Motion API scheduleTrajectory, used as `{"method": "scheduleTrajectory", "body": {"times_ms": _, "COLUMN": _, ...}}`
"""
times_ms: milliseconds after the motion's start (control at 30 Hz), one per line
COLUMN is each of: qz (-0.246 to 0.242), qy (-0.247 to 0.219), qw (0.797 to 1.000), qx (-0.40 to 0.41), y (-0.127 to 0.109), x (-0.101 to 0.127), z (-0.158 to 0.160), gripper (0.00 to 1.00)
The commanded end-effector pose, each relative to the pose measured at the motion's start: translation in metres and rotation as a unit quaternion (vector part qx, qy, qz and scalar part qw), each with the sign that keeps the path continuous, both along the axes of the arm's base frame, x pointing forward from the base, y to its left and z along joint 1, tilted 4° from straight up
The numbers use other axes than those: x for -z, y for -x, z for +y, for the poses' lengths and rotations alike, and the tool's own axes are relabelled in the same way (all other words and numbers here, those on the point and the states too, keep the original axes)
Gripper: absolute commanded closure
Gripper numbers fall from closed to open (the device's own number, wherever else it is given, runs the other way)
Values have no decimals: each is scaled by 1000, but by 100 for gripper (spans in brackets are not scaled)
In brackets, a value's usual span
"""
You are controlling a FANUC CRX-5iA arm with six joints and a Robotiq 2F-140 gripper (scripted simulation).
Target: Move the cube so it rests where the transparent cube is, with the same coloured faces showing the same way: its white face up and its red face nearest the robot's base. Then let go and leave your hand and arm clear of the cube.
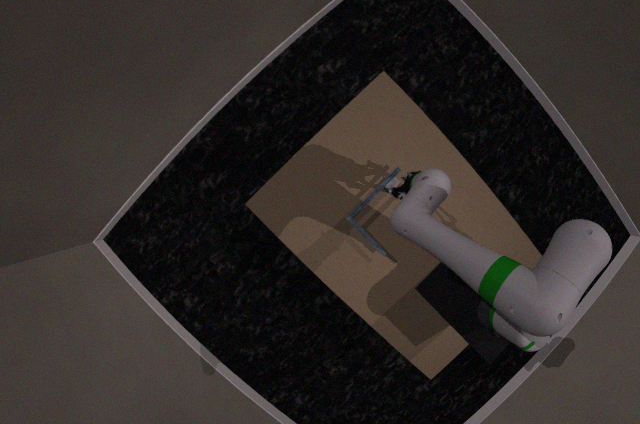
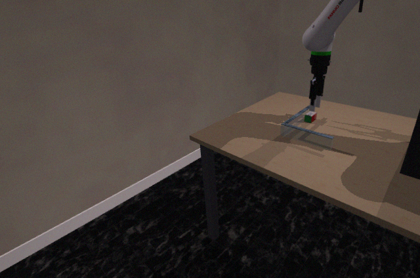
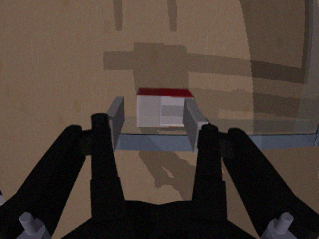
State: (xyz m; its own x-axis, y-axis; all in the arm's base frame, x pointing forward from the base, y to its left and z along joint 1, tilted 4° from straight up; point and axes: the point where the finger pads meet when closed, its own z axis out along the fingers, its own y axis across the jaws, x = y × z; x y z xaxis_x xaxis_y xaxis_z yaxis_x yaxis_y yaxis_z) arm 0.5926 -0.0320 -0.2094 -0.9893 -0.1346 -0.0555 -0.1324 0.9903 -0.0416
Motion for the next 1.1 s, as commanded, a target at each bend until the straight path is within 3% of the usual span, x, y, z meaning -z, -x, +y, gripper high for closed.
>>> {"method": "scheduleTrajectory", "body": {"times_ms": 0, "qz": 0, "qy": 0, "qw": 1000, "qx": 0, "y": 0, "x": 0, "z": 0, "gripper": 59}}
{"method": "scheduleTrajectory", "body": {"times_ms": 733, "qz": 0, "qy": 0, "qw": 1000, "qx": 0, "y": 0, "x": 0, "z": 0, "gripper": 59}}
{"method": "scheduleTrajectory", "body": {"times_ms": 1067, "qz": 0, "qy": 0, "qw": 1000, "qx": 0, "y": -8, "x": 9, "z": 26, "gripper": 59}}
